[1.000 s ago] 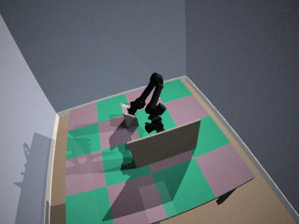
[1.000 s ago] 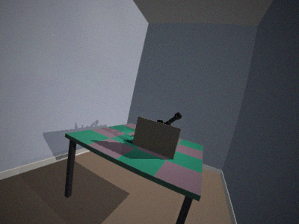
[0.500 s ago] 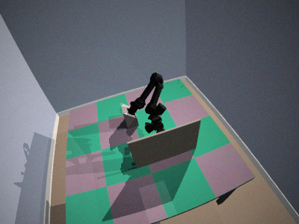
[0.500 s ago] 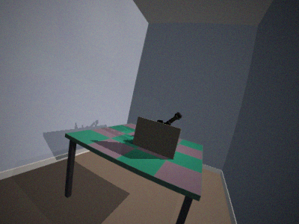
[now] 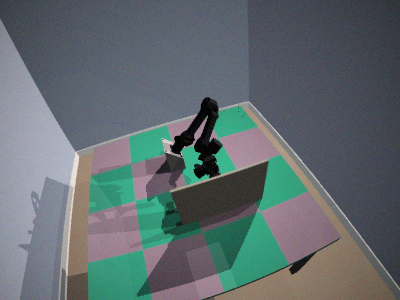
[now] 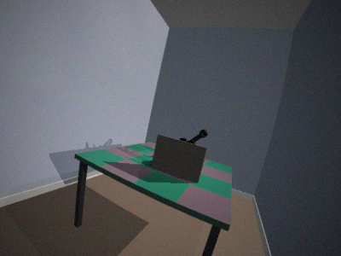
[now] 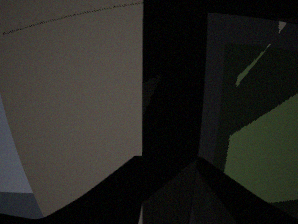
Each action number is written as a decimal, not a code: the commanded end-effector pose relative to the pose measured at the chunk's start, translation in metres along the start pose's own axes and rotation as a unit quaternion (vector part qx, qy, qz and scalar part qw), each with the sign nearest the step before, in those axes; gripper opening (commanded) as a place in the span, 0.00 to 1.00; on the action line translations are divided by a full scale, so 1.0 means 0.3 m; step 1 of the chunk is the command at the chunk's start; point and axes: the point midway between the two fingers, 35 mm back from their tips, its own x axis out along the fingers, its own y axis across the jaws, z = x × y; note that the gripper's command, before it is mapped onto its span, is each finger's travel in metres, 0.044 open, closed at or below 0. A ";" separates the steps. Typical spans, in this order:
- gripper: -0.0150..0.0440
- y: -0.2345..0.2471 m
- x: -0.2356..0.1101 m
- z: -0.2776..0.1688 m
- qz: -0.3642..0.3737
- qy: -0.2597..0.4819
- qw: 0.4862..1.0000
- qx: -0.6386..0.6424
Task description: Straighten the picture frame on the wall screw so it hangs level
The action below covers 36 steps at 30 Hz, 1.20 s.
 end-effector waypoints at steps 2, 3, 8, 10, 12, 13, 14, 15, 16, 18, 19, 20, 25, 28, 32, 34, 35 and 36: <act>0.25 0.013 0.000 -0.005 0.008 0.002 1.000 0.001; 0.25 0.013 0.000 -0.005 0.008 0.002 1.000 0.001; 0.25 0.013 0.000 -0.006 0.008 0.002 1.000 0.001; 0.25 0.013 0.000 -0.007 0.008 0.002 1.000 0.001; 0.25 0.014 0.000 -0.007 0.008 0.002 1.000 0.001; 0.25 0.014 0.000 -0.008 0.008 0.002 1.000 0.001; 0.25 0.014 0.000 -0.008 0.008 0.002 1.000 0.001; 0.25 0.014 0.000 -0.008 0.008 0.002 1.000 0.001; 0.25 0.014 0.000 -0.009 0.008 0.002 1.000 0.001; 0.25 0.015 0.000 -0.009 0.008 0.002 1.000 0.001; 0.25 0.015 0.000 -0.010 0.008 0.002 1.000 0.001; 0.25 0.015 0.000 -0.010 0.008 0.002 1.000 0.001; 0.25 0.016 0.000 -0.012 0.008 0.002 1.000 0.001; 0.25 0.016 0.000 -0.013 0.008 0.002 1.000 0.001; 0.25 0.016 0.000 -0.014 0.008 0.002 1.000 0.001; 0.25 0.016 0.000 -0.015 0.008 0.002 1.000 0.001; 0.25 0.016 0.000 -0.015 0.008 0.002 1.000 0.001; 0.25 0.016 0.000 -0.016 0.008 0.002 1.000 0.001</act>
